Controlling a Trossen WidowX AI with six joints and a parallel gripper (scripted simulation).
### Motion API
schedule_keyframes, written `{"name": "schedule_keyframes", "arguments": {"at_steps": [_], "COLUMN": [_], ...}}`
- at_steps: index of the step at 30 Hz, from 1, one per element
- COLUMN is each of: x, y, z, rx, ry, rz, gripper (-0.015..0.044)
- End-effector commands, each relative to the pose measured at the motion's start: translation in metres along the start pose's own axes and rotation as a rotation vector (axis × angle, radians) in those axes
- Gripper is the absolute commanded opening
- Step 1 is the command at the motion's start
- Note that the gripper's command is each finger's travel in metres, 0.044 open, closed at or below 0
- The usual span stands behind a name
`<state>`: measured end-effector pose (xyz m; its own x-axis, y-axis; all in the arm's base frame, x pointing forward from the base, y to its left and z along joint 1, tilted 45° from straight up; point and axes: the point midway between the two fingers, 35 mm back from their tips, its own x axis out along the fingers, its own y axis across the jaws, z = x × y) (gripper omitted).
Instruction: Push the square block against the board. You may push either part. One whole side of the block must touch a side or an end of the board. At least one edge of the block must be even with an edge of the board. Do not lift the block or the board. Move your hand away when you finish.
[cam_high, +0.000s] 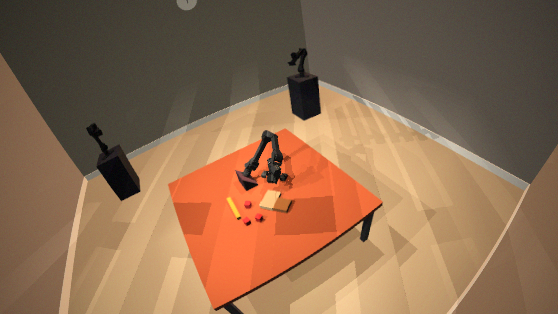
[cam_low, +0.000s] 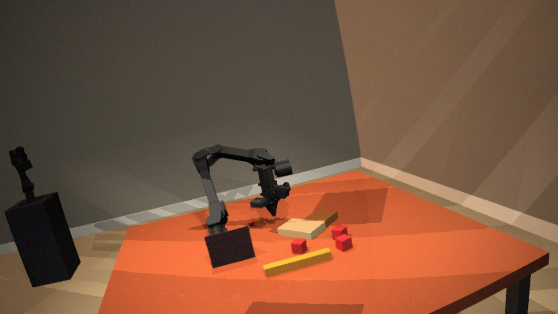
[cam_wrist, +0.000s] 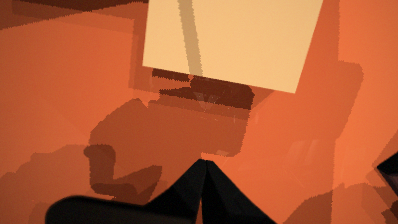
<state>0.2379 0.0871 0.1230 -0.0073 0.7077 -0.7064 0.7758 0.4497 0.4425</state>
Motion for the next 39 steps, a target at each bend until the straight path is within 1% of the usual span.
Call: {"name": "schedule_keyframes", "arguments": {"at_steps": [1, 6, 11, 17, 19, 27, 28, 30, 32, 39], "x": [-0.004, -0.010, -0.014, -0.010, -0.008, -0.005, 0.005, 0.035, 0.048, 0.048], "y": [0.005, 0.014, 0.020, 0.005, -0.002, -0.002, -0.002, -0.002, -0.003, -0.002], "z": [0.026, 0.071, 0.135, 0.214, 0.231, 0.234, 0.234, 0.234, 0.234, 0.231], "rx": [-0.012, -0.016, -0.007, 0.003, 0.004, 0.004, 0.004, 0.004, 0.004, 0.004], "ry": [-0.028, -0.038, -0.033, -0.019, -0.015, -0.015, -0.015, -0.014, -0.013, -0.013], "rz": [0.005, 0.001, -0.004, -0.004, -0.003, -0.003, -0.003, -0.002, -0.001, -0.001], "gripper": [0.0000, 0.0000, 0.0000, 0.0000, 0.0000, 0.0000, 0.0000, 0.0000, 0.0000, 0.0000]}}
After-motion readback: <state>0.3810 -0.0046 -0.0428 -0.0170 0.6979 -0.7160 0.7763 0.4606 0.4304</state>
